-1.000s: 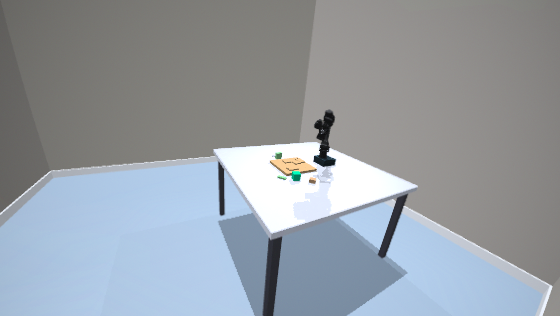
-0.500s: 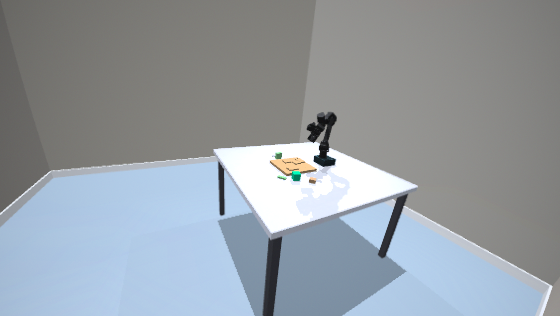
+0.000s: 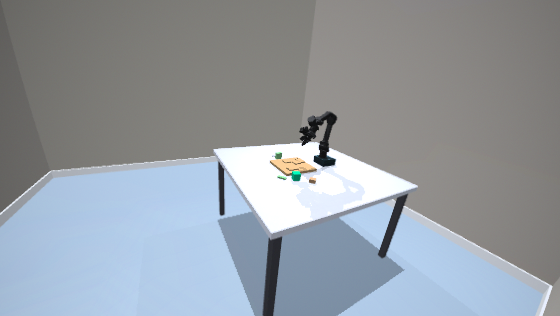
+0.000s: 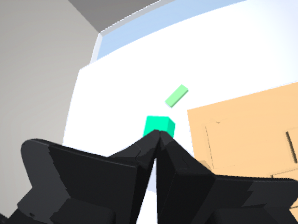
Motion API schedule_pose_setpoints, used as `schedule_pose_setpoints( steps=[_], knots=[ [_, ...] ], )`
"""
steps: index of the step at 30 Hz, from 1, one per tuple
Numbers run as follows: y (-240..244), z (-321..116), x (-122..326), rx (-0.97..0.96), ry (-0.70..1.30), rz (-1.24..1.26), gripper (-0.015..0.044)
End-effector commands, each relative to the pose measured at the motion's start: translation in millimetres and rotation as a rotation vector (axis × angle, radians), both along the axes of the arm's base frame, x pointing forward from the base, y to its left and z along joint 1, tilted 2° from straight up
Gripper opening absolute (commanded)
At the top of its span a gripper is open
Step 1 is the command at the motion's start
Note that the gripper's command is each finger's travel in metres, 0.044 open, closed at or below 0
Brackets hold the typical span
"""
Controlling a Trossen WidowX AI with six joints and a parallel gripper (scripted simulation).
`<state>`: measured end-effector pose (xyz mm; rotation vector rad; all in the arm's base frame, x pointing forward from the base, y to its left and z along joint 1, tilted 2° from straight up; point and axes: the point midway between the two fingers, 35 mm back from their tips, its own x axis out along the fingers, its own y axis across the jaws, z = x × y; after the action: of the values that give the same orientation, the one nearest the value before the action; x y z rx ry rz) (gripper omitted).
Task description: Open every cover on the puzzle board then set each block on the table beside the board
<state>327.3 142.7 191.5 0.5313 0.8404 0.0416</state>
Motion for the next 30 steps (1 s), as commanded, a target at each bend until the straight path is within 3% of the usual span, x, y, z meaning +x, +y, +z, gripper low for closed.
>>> schedule_pose_setpoints(
  steps=[1,30],
  knots=[
    [-18,-14,6,-0.085,0.046,0.016,0.0000],
    [-147,-100,3,-0.437,0.461,0.208,0.0000]
  ],
)
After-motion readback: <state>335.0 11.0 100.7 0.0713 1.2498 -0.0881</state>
